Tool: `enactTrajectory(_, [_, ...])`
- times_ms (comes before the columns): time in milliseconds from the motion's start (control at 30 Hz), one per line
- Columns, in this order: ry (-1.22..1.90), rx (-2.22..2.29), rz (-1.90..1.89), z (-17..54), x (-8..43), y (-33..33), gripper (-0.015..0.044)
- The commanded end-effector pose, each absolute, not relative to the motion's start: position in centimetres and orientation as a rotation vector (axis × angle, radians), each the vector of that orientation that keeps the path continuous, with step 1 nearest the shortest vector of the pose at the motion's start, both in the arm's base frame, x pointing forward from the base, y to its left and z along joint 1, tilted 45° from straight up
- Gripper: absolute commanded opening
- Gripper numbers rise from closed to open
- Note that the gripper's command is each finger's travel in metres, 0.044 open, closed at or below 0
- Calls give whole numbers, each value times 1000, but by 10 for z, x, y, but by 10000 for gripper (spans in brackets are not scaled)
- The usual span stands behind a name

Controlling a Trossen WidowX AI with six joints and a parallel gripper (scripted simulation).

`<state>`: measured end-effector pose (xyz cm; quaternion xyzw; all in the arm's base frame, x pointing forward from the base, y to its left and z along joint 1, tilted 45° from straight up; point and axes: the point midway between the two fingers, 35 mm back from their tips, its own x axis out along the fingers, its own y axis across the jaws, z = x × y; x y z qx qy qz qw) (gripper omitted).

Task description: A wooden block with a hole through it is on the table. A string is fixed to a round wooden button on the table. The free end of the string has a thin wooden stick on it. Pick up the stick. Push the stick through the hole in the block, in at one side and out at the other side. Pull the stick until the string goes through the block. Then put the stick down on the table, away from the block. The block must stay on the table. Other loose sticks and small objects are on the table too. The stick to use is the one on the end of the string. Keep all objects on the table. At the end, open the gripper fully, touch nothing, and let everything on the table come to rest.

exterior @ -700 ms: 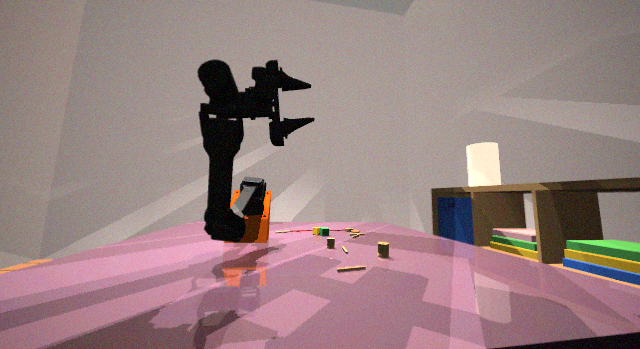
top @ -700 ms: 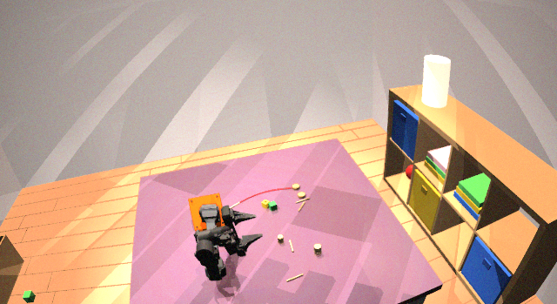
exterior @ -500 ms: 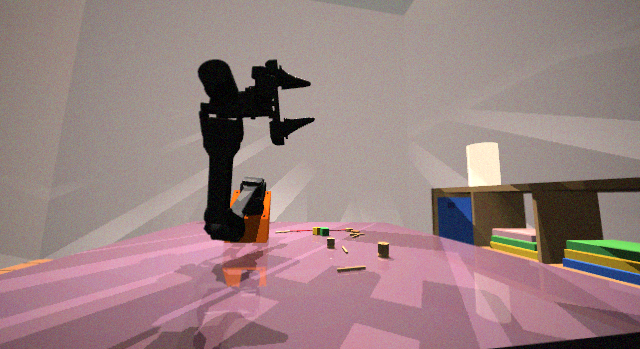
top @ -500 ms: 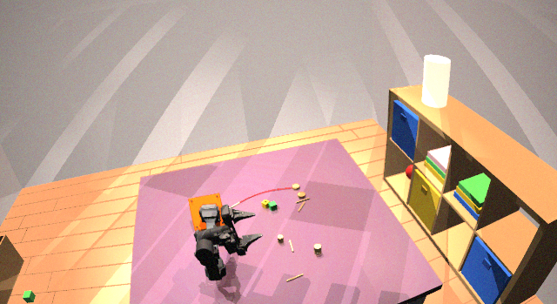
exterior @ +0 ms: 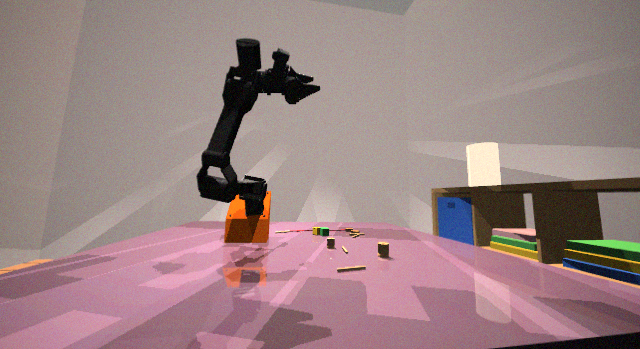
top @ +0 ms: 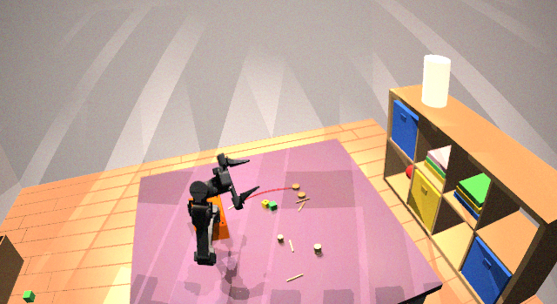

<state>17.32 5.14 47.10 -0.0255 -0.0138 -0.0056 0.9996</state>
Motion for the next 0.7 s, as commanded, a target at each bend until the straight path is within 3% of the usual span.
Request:
enactTrajectory(0, [64,-366,0,439,205,106,440])
enactTrajectory(333, [333,-877,15,339,288,171,440])
enactTrajectory(667, [697,-1380,162,202,342,181,440])
